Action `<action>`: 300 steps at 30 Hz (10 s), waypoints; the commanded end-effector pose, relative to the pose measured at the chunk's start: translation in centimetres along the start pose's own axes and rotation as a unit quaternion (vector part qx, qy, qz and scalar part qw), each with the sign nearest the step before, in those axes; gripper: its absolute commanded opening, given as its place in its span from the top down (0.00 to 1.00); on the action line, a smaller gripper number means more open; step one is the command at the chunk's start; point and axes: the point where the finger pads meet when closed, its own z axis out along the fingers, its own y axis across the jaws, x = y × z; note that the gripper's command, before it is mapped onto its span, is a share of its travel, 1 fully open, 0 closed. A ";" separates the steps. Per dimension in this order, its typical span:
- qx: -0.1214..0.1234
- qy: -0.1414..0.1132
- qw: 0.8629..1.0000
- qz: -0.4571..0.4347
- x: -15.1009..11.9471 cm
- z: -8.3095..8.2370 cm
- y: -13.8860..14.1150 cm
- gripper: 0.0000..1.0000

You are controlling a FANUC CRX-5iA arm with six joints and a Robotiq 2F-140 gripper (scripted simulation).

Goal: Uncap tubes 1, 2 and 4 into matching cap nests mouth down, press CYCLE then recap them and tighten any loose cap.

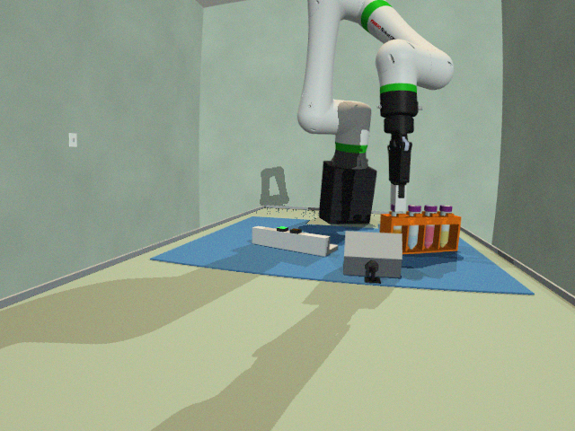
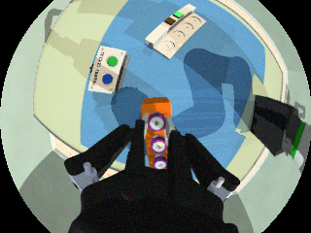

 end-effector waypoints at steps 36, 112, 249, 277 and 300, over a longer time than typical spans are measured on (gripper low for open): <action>0.002 0.019 0.982 -0.188 0.0 0.0 0.1 0.65; 0.008 0.017 0.989 0.144 -0.1 0.1 0.1 0.65; 0.003 0.019 0.991 -0.129 0.0 0.1 0.0 1.00; 0.006 0.018 0.999 0.045 0.0 -0.1 0.0 0.65; 0.003 0.019 0.986 -0.163 -4.3 -4.2 1.0 0.65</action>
